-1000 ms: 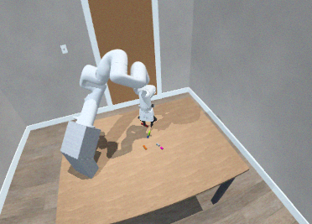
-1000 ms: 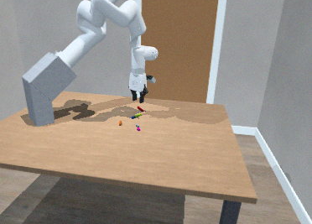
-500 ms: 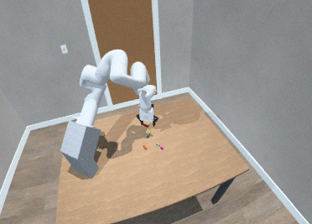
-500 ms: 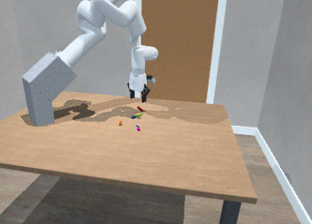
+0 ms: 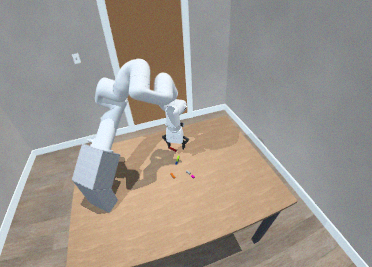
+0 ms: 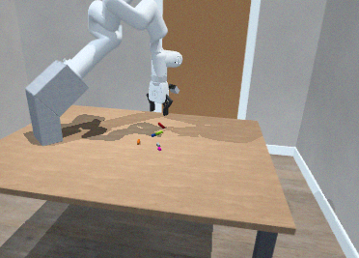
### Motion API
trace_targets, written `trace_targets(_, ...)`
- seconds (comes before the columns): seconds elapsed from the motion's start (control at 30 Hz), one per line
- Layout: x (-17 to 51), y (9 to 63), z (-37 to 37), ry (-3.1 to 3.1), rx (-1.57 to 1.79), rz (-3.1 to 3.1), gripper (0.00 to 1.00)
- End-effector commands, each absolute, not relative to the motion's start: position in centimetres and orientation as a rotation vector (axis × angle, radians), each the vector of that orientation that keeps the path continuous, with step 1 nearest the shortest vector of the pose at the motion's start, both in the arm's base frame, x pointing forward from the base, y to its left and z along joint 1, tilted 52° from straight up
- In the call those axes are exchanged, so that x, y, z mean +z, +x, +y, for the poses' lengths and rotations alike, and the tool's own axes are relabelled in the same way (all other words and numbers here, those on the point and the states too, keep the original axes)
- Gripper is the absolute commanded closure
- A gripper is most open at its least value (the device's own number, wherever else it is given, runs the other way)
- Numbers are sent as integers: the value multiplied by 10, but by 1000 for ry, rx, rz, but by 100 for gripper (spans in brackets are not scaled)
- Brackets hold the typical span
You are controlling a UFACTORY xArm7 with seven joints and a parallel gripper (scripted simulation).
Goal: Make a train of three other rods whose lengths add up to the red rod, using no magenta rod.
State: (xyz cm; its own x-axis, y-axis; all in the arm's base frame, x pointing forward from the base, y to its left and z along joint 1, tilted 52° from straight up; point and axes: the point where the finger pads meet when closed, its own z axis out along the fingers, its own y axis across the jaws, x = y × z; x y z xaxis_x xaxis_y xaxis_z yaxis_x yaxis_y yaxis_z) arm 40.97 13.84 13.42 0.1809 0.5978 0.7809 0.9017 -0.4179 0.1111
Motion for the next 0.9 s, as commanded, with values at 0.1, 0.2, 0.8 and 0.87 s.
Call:
trace_targets(0.1,155,398,115,-2089,-1108,-1413,0)
trace_targets(0.2,159,395,111,-2089,-1108,-1413,0)
trace_targets(0.8,181,381,86,-2089,-1108,-1413,0)
trace_targets(0.87,181,381,86,-2089,-1108,-1413,0)
